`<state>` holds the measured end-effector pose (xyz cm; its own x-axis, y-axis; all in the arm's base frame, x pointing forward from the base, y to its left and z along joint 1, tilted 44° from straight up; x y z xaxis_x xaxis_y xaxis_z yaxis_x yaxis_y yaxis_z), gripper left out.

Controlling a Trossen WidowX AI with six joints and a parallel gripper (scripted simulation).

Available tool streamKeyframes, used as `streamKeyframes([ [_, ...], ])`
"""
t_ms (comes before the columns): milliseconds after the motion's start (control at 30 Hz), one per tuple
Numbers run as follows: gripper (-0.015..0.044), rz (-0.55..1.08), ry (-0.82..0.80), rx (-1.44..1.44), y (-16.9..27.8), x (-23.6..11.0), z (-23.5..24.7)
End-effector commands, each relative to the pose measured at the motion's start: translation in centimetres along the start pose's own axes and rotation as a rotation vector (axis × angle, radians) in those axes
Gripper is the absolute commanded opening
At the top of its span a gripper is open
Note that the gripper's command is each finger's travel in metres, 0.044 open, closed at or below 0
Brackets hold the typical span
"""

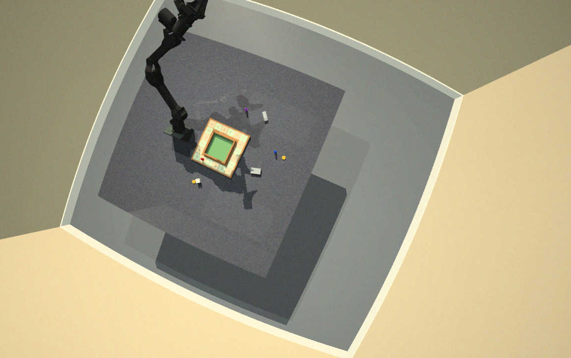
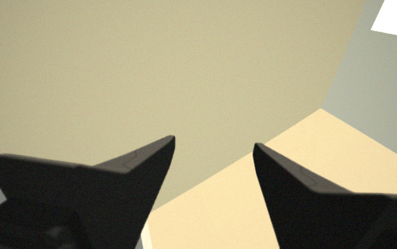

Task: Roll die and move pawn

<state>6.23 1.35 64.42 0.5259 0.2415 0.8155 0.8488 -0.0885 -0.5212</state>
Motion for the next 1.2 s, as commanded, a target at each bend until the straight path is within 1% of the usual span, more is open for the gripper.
streamKeyframes([
  [0, 0.0275, 0.169, 0.041, -0.079, 5.9, 1.4, -1.4],
  [300, 0.0275, 0.488, 0.077, -0.218, 16.6, 1.8, -4.9],
  [433, 0.0275, 0.662, 0.096, -0.239, 22.2, 0.8, -7.1],
  [567, 0.0275, 0.825, 0.110, -0.250, 27.1, -0.9, -9.1],
  [700, 0.0275, 0.992, 0.108, -0.264, 31.8, -3.3, -11.2],
  [867, 0.0275, 1.208, 0.075, -0.279, 37.5, -7.5, -13.9],
  [1000, 0.0275, 1.375, 0.038, -0.271, 41.4, -11.6, -15.9],
  [1167, 0.0275, 1.577, -0.029, -0.236, 45.7, -17.5, -18.0],
])
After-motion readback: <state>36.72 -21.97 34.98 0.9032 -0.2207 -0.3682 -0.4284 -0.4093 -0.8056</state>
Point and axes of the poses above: the point midway between the two fingers, 35 mm back from their tips, its own x axis out along the fingers, its own z axis across the jaws, y = z × x, the point moved 8 cm from there along -x, back along the fingers, and after that the axes turned 2 degrees about -x, right-handed, at the moved point
